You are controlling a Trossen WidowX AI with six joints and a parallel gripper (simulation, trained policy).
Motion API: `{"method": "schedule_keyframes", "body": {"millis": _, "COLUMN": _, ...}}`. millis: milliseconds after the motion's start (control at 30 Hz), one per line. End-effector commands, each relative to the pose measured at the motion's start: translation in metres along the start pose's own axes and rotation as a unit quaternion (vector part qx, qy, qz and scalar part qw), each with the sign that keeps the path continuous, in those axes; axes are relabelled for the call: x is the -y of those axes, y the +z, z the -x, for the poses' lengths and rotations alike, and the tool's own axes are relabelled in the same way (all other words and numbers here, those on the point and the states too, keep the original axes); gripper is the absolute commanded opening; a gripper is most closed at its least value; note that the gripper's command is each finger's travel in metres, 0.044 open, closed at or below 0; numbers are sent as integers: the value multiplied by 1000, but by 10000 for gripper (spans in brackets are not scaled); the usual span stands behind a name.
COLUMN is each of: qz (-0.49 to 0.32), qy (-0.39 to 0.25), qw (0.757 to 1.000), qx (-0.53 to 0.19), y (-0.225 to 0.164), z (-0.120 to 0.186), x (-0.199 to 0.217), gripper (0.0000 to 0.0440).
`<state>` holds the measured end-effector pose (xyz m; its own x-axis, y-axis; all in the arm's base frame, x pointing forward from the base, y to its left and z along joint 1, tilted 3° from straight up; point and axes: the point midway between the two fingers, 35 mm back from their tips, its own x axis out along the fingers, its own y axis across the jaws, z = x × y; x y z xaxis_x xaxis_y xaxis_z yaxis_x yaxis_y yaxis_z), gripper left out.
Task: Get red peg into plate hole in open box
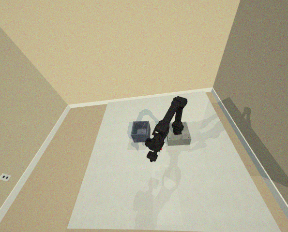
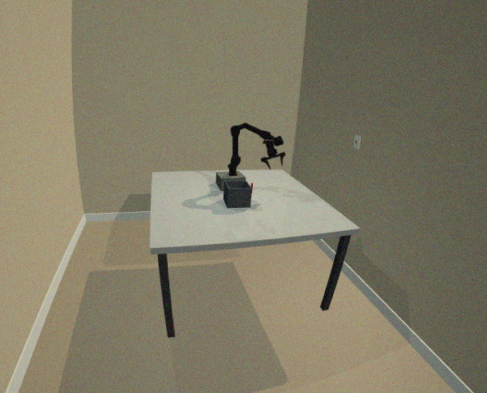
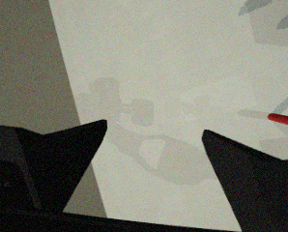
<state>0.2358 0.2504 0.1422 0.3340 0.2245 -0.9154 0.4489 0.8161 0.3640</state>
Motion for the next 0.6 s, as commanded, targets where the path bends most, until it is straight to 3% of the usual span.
{"method": "schedule_keyframes", "body": {"millis": 0, "qz": -47, "qy": -36, "qw": 998, "qx": -7, "y": 6, "z": 1, "x": 24, "gripper": 440}}
{"method": "schedule_keyframes", "body": {"millis": 567, "qz": -235, "qy": -193, "qw": 952, "qx": -17, "y": 9, "z": -5, "x": 123, "gripper": 428}}
